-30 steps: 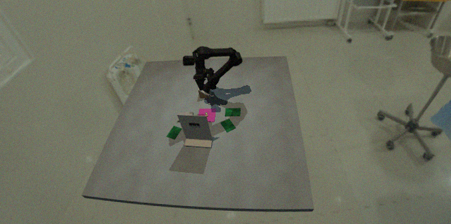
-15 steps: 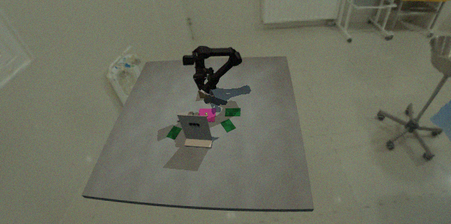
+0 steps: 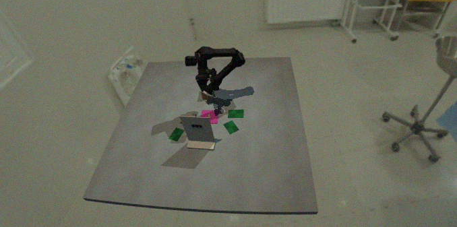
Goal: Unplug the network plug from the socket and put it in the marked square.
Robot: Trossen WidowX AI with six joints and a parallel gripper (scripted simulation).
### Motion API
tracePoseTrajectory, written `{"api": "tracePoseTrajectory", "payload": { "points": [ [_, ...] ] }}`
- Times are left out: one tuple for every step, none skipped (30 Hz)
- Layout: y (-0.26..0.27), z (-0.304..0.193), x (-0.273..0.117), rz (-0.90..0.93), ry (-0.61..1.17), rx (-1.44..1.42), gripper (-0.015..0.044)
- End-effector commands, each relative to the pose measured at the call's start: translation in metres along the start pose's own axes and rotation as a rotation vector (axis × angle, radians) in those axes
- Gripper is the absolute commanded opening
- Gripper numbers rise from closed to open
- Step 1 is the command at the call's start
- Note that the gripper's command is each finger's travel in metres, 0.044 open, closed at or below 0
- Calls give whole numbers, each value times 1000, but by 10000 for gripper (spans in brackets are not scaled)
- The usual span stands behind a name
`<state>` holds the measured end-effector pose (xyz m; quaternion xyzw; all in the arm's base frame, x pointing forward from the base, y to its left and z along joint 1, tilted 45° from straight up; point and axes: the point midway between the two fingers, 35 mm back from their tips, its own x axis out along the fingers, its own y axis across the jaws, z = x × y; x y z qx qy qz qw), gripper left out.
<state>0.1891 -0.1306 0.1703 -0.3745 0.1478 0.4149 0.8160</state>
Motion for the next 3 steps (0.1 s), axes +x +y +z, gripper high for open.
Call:
{"api": "tracePoseTrajectory", "payload": {
  "points": [
    [1,0,0,6,0,-2,440],
    [1,0,0,6,0,-2,440],
    [1,0,0,6,0,-2,440]
  ]
}}
